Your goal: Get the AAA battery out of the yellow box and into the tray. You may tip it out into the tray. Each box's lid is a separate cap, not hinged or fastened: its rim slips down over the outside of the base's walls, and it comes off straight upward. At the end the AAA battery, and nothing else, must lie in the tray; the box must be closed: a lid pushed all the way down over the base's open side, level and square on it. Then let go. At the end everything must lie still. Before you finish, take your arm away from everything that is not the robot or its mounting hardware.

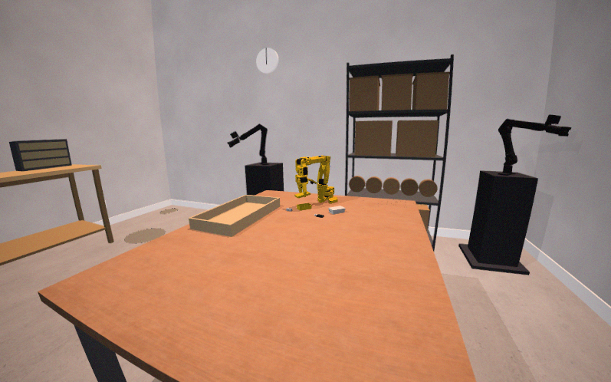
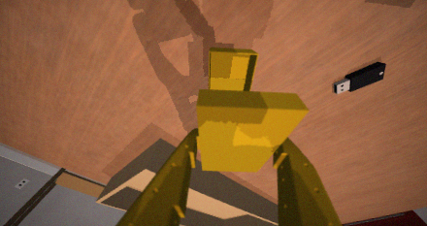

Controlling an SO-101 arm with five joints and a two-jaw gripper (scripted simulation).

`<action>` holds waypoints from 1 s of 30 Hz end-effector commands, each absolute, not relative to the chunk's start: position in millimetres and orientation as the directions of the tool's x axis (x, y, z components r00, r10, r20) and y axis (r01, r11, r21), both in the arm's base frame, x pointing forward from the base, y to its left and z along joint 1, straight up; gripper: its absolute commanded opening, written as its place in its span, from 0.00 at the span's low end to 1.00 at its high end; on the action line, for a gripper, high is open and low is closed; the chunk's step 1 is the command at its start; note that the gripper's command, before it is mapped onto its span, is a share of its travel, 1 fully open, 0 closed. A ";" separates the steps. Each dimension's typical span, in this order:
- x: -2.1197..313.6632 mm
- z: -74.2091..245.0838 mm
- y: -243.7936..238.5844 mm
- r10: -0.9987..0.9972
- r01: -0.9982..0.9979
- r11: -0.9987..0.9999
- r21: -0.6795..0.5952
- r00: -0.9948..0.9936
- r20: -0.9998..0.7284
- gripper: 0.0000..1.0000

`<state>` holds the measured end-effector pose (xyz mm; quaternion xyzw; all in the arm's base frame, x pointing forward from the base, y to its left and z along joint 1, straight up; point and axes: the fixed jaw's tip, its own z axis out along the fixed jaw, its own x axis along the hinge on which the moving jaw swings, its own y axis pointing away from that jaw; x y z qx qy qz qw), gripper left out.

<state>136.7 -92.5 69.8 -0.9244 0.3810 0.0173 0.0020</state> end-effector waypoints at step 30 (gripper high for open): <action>138.6 71.7 -95.1 -0.703 -0.703 -0.711 0.000 0.711 0.000 0.23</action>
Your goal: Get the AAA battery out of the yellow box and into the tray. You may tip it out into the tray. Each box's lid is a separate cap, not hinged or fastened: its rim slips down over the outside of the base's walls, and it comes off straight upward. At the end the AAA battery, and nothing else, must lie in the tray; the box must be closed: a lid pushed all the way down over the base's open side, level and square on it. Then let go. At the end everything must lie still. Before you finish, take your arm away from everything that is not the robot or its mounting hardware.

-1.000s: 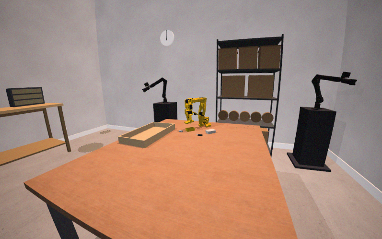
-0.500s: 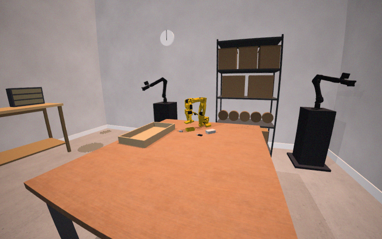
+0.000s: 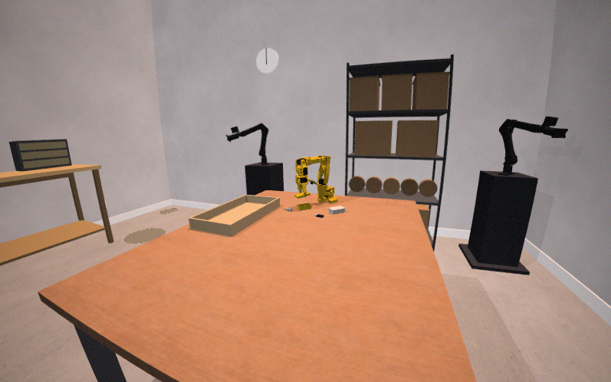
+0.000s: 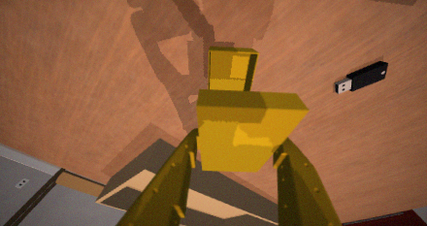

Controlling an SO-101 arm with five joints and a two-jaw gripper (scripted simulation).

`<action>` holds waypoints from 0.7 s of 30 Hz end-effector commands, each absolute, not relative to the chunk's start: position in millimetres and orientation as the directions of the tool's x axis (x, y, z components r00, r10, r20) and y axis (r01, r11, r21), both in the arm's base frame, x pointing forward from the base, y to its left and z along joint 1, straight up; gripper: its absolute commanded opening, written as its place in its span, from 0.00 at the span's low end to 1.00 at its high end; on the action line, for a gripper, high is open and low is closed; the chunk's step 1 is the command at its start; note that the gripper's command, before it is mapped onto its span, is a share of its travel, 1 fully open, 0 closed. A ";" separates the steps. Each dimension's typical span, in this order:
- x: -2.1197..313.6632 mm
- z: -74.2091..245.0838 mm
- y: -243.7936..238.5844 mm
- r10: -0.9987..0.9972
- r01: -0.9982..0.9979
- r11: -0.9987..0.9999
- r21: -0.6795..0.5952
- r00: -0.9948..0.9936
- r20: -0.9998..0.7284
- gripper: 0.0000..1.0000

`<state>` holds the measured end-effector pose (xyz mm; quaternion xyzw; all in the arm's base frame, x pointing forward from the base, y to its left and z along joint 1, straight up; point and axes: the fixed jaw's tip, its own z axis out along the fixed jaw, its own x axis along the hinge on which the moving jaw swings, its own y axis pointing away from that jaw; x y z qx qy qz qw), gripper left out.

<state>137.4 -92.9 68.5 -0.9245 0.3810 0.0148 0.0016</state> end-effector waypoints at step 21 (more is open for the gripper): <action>136.4 69.2 -93.7 -0.703 -0.703 -0.711 0.000 0.711 0.000 0.23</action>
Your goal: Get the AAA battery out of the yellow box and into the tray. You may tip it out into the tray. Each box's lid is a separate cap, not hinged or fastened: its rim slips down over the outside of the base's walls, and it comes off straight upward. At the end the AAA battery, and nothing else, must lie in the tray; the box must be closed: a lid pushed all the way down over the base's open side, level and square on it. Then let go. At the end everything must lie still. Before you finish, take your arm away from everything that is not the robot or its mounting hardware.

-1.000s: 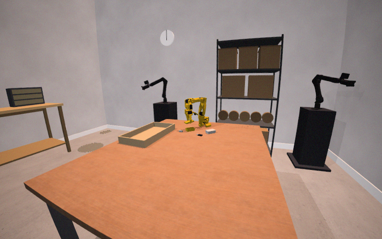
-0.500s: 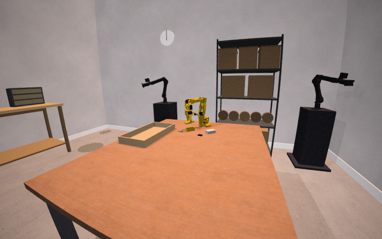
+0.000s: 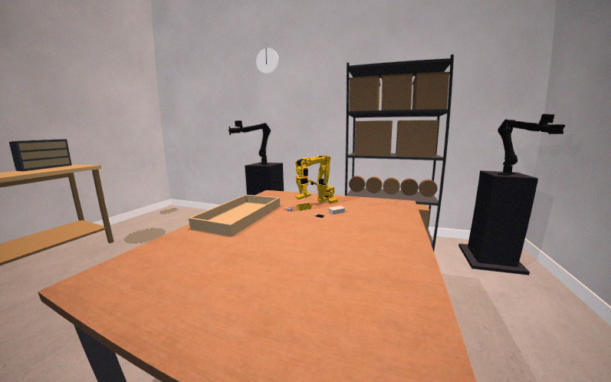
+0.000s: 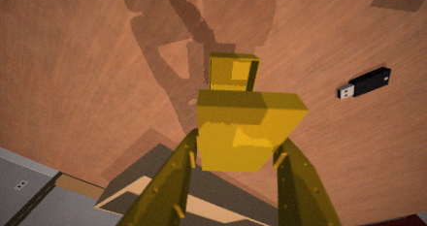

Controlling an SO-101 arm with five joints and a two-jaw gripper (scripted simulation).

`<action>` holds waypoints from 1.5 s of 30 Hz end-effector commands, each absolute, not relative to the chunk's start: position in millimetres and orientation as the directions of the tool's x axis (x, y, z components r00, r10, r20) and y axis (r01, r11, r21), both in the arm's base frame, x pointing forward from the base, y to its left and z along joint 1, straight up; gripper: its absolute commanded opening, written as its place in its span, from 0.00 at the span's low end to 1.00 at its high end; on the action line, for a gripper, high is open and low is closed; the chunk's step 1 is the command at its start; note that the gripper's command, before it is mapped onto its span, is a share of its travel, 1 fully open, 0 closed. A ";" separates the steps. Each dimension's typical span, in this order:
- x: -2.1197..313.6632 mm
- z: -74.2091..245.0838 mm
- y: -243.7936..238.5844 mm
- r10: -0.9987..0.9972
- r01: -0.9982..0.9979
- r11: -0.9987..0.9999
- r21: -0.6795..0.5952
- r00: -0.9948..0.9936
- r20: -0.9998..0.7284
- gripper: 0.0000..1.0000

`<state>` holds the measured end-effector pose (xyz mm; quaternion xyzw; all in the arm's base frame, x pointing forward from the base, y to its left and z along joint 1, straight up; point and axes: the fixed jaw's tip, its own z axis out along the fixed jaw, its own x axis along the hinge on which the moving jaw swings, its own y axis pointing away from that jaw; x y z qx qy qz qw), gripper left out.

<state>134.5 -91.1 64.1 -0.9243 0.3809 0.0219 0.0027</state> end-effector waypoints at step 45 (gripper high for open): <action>127.8 69.2 -89.3 -0.704 -0.704 -0.710 0.000 0.710 0.000 0.23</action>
